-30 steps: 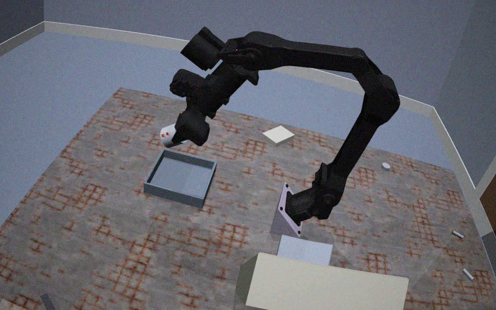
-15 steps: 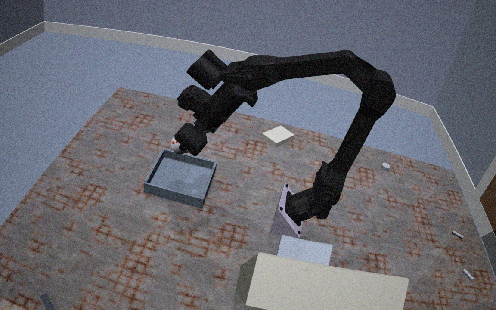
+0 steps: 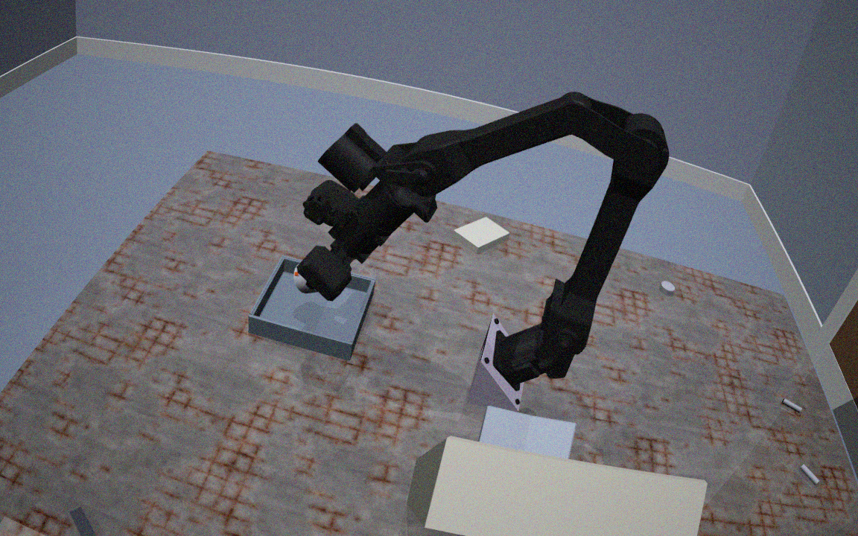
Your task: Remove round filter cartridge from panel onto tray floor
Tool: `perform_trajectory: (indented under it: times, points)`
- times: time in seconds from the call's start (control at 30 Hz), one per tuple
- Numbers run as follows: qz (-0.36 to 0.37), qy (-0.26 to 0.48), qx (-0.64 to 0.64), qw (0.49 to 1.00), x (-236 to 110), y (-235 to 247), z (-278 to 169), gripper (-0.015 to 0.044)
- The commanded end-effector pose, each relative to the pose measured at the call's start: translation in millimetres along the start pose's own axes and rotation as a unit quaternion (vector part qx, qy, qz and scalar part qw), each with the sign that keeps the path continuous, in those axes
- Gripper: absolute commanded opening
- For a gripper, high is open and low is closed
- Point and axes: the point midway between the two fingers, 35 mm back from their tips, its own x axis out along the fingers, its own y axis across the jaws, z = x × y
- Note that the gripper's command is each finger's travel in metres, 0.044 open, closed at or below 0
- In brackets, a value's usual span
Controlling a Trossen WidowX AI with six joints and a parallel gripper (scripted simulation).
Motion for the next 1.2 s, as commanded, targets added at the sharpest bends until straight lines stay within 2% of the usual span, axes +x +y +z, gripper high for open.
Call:
perform_trajectory:
  times: [0.0,0.17,0.73,0.87,1.03,1.13,1.17]
  points:
    - [-0.002,0.000,0.001,1.000,17,-1,-11,0.0000]
    - [-0.002,0.000,0.001,1.000,22,-1,-15,0.0000]
    - [0.000,0.004,0.001,1.000,18,0,-14,0.0440]
    - [0.000,0.004,0.001,1.000,11,0,-9,0.0440]
    - [0.000,0.004,0.001,1.000,-40,0,20,0.0440]
    - [0.000,0.004,0.001,1.000,-43,0,21,0.0440]
    - [-0.001,0.000,-0.001,1.000,-32,0,19,0.0440]
